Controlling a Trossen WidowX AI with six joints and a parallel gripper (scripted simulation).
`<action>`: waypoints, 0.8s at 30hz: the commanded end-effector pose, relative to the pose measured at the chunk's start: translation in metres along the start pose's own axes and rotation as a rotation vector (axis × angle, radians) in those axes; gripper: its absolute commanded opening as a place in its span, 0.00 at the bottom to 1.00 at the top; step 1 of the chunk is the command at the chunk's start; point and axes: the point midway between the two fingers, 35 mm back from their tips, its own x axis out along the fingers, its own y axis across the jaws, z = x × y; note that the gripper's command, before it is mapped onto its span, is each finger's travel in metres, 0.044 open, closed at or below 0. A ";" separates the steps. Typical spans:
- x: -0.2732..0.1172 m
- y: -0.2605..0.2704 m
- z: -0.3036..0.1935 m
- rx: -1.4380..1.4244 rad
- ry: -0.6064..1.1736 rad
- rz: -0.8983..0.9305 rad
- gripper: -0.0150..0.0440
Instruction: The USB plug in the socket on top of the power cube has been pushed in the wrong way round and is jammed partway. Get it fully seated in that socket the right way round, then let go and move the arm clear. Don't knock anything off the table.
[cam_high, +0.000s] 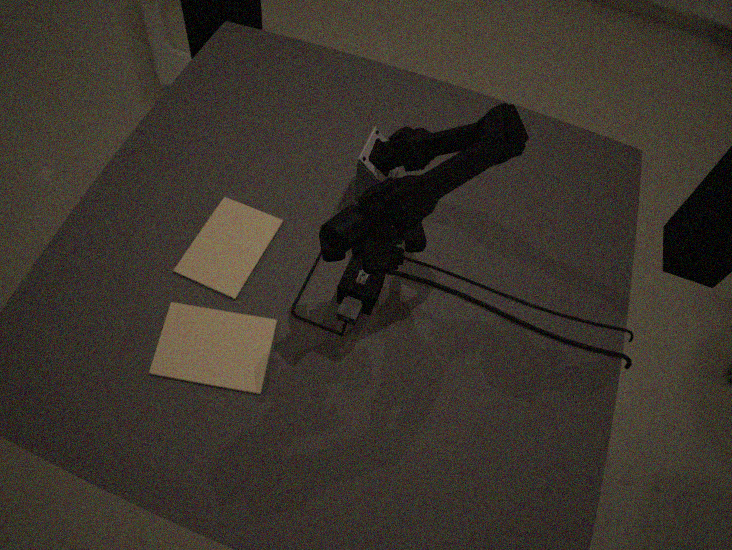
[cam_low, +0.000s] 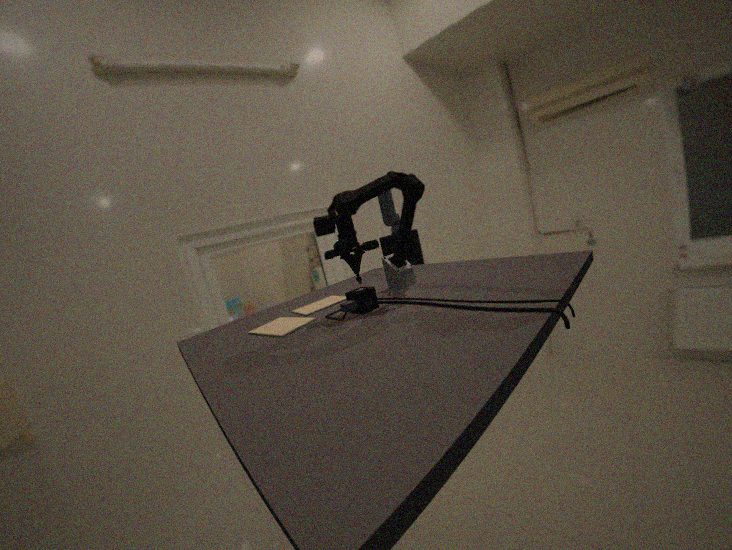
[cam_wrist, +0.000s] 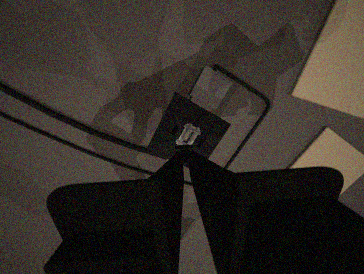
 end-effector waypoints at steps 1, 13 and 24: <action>0.000 0.000 0.000 0.098 -0.001 -0.001 0.25; 0.000 0.000 0.000 0.413 -0.001 -0.001 0.25; 0.000 0.000 0.000 0.700 -0.001 -0.001 0.25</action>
